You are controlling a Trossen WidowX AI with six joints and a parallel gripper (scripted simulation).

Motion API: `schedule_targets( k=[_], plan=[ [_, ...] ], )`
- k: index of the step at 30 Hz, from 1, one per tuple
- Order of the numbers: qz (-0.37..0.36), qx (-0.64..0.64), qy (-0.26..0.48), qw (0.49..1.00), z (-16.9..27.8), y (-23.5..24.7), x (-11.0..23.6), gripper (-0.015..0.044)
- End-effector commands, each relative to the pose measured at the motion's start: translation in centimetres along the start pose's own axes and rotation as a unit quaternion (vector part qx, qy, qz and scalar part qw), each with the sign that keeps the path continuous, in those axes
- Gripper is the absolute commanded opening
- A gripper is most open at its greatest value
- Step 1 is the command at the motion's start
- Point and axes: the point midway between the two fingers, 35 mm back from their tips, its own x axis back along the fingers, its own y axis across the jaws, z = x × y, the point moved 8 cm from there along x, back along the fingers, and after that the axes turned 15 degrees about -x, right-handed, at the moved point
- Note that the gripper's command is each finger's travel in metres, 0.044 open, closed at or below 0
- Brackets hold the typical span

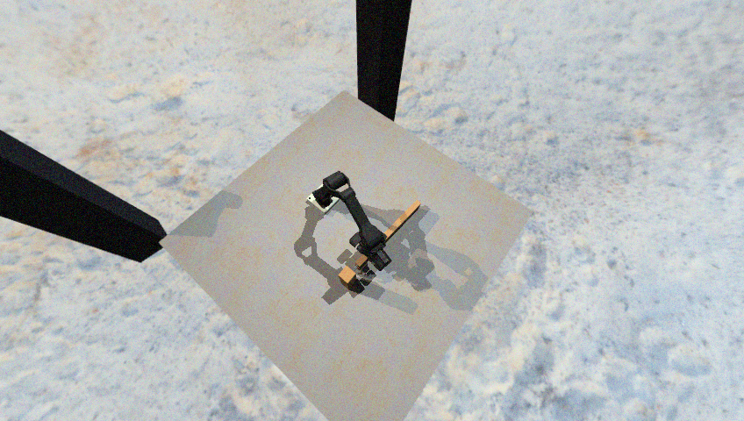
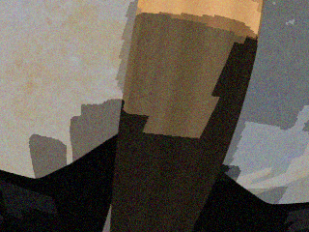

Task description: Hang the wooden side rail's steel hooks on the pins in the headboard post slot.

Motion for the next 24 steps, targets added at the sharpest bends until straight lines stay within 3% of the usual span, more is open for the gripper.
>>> schedule_targets(
  k=[1,24],
  plan=[
    [0.012,0.0,-0.003,1.0,-0.05,-0.15,0.88,0.0],
    [0.012,0.0,-0.003,1.0,-0.05,-0.14,1.26,0.0]
  ],
)
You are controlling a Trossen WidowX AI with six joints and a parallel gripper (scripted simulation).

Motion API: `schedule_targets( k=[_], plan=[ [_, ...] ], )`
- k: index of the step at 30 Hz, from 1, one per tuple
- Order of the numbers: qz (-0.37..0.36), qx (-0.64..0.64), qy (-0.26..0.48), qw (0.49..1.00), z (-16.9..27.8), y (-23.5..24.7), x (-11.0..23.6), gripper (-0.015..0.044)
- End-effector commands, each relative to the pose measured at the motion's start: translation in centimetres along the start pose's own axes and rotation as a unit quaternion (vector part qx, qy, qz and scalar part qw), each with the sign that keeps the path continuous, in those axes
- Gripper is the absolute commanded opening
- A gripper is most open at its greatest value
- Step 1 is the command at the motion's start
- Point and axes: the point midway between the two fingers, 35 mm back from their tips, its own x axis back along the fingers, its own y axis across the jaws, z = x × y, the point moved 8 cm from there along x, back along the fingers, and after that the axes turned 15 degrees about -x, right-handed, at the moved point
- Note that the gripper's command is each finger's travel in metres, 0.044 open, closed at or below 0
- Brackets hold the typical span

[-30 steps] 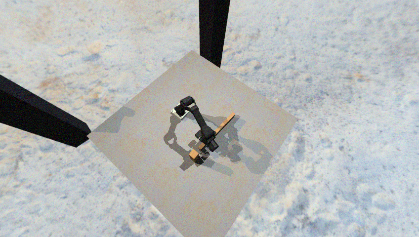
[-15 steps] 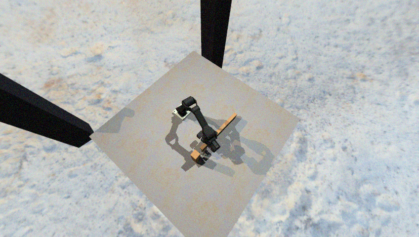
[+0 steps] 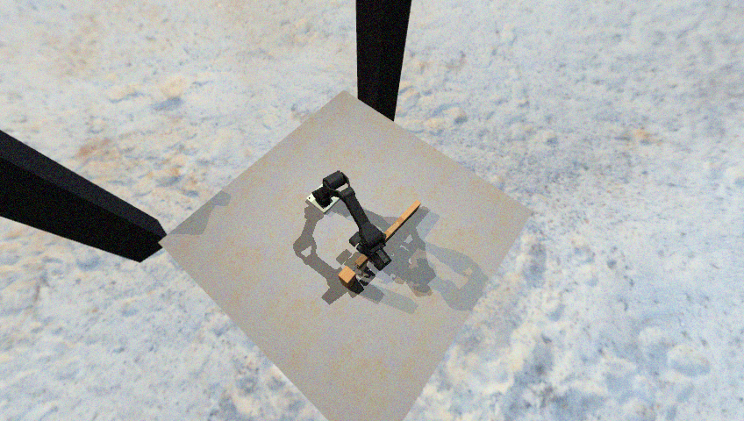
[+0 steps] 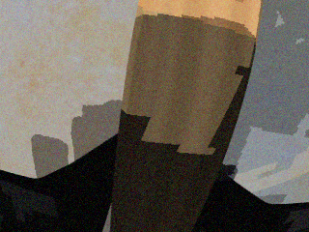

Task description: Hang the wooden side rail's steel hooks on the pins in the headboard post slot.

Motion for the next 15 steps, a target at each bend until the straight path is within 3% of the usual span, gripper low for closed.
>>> schedule_targets(
  k=[1,15],
  plan=[
    [0.012,0.0,-0.003,1.0,-0.05,-0.15,0.88,0.0],
    [0.012,0.0,-0.003,1.0,-0.05,-0.14,1.11,0.0]
  ],
)
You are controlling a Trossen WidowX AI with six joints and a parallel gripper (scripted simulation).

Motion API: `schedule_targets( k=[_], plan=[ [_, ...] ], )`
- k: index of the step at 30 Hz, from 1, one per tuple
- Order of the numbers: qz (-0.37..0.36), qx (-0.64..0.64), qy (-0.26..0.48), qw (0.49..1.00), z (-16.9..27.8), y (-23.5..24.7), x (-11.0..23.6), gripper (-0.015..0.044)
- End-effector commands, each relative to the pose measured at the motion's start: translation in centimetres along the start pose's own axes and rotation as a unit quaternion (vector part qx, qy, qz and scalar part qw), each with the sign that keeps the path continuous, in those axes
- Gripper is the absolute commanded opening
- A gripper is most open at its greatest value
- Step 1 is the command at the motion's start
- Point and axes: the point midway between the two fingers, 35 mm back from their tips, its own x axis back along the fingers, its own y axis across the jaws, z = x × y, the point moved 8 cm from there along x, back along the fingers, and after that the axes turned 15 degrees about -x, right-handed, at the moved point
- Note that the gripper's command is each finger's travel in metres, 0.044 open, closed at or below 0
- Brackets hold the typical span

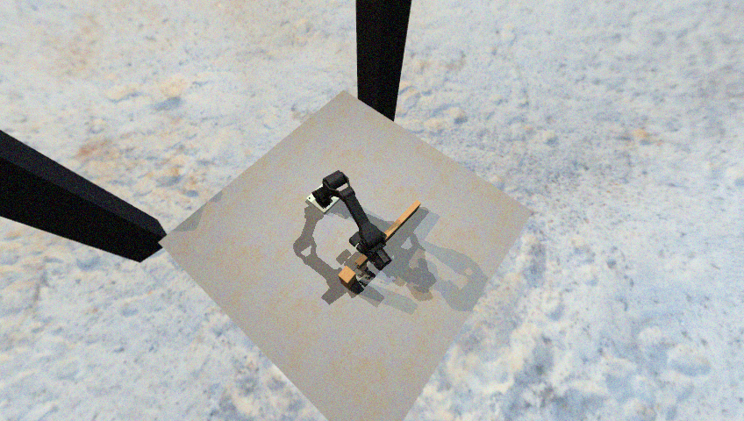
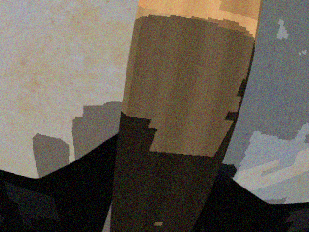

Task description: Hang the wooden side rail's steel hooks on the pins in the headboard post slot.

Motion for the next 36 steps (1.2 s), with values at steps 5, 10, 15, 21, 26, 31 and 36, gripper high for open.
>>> schedule_targets(
  k=[5,10,15,21,26,31,36],
  plan=[
    [0.012,0.001,-0.003,1.0,-0.05,-0.14,0.95,0.0],
    [0.012,0.001,-0.003,1.0,-0.05,-0.14,1.03,0.0],
    [0.012,0.001,-0.003,1.0,-0.05,-0.14,1.12,0.0],
    [0.012,0.001,-0.003,1.0,-0.05,-0.14,1.22,0.0],
    [0.012,0.001,-0.003,1.0,-0.05,-0.13,1.3,0.0],
    [0.012,0.001,-0.003,1.0,-0.05,-0.13,1.38,0.0],
    [0.012,0.001,-0.003,1.0,-0.04,-0.13,1.45,0.0]
  ],
)
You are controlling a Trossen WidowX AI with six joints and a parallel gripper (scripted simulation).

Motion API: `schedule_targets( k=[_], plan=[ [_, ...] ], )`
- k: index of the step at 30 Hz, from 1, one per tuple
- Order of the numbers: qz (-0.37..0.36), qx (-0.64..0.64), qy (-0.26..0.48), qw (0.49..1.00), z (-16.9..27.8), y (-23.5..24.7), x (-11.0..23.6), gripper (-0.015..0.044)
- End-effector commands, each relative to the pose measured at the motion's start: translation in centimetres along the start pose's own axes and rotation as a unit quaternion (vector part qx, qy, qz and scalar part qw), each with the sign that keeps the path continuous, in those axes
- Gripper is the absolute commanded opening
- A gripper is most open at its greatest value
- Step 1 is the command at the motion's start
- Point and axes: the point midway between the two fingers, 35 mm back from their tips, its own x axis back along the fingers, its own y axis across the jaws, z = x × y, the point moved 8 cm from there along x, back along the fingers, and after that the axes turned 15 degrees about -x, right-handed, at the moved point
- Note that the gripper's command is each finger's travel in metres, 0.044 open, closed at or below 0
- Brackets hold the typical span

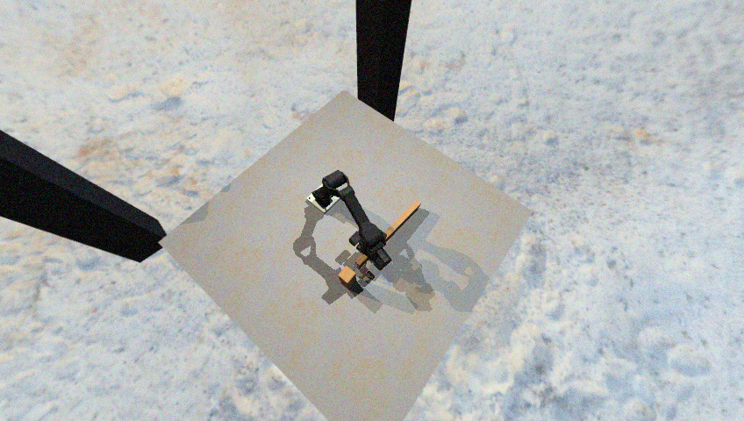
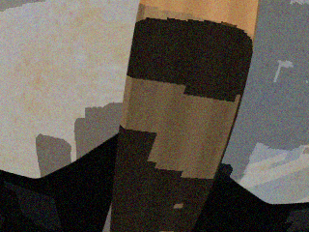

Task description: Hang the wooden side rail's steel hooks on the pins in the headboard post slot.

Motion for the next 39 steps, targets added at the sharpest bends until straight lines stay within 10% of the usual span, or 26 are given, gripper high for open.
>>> schedule_targets(
  k=[1,39],
  plan=[
    [0.012,0.001,-0.003,1.0,-0.04,-0.16,0.85,0.0],
    [0.012,0.001,-0.002,1.0,0.23,-0.7,0.44,0.0]
  ],
)
